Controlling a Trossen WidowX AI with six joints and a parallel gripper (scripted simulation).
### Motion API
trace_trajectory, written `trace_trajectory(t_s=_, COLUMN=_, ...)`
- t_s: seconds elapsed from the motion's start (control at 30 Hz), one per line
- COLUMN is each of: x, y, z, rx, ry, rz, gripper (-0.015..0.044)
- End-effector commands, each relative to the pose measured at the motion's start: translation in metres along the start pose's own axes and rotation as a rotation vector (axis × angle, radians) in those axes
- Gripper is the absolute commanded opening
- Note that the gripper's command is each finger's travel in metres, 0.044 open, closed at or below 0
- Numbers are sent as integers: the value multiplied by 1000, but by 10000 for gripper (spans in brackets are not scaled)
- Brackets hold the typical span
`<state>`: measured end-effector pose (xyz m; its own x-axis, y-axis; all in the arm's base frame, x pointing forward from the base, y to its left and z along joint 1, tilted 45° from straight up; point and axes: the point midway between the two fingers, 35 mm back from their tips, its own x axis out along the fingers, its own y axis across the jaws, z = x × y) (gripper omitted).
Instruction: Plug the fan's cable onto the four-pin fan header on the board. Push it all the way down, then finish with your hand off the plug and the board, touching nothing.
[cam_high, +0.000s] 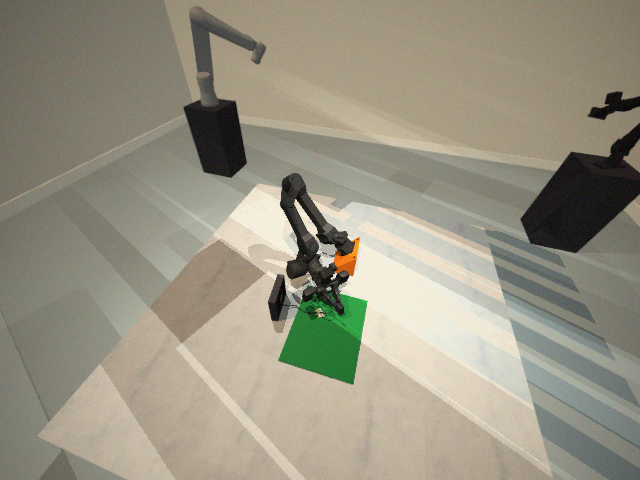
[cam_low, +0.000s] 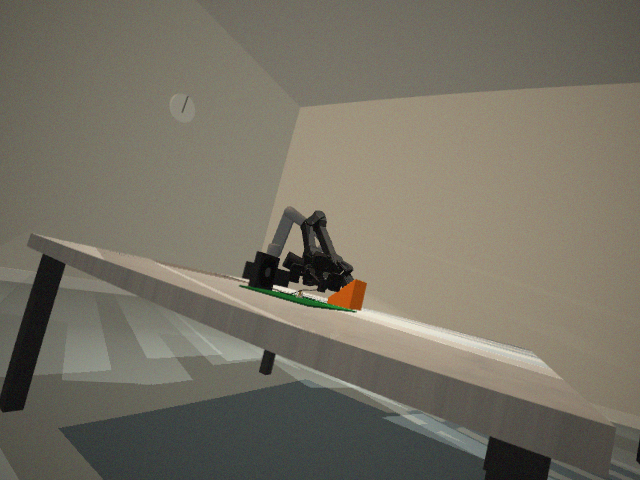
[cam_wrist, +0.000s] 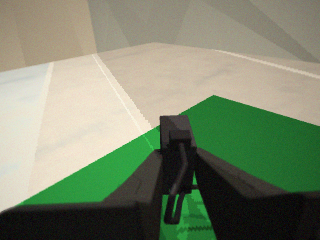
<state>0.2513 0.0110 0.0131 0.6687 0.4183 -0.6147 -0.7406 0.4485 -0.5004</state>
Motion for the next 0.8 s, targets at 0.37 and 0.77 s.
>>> trace_trajectory(t_s=0.37, x=3, y=3, z=-14, rx=-1, ry=-3, rz=5, gripper=0)
trace_trajectory(t_s=0.77, x=5, y=5, z=-26, rx=-1, ry=-3, rz=6, gripper=0)
